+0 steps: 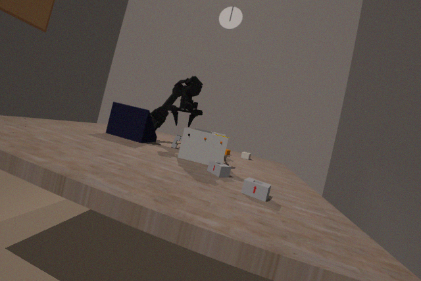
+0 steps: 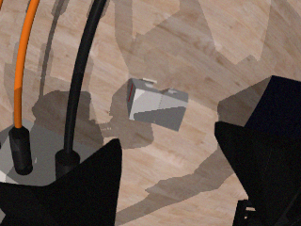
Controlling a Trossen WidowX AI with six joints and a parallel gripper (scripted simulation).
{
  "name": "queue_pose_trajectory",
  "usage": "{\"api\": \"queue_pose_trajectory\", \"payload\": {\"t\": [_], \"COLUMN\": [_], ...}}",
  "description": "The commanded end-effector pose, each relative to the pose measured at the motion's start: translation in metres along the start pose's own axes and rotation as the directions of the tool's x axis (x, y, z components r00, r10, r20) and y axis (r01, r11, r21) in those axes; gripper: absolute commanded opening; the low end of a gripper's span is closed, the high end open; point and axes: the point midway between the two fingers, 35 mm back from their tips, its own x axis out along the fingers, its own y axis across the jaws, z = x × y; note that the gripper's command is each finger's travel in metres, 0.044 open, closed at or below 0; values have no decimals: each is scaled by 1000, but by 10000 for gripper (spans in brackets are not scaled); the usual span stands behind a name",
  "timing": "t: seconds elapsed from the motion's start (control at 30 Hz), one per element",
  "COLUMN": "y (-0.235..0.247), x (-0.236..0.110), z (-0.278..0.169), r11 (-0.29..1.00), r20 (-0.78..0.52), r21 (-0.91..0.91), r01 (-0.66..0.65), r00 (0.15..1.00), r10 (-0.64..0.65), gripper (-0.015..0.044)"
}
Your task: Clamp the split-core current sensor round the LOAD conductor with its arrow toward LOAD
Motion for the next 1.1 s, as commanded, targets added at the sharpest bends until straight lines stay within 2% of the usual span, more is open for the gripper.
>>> {"api": "queue_pose_trajectory", "payload": {"t": [0.0, 1.07], "y": [8, 5], "x": [4, 54], "z": [3, 2], "r11": [899, 899], "r20": [-42, -41], "r21": [428, 428], "r01": [93, 92], "r00": [996, 996], "r10": [-83, -82], "gripper": [320, 320]}}
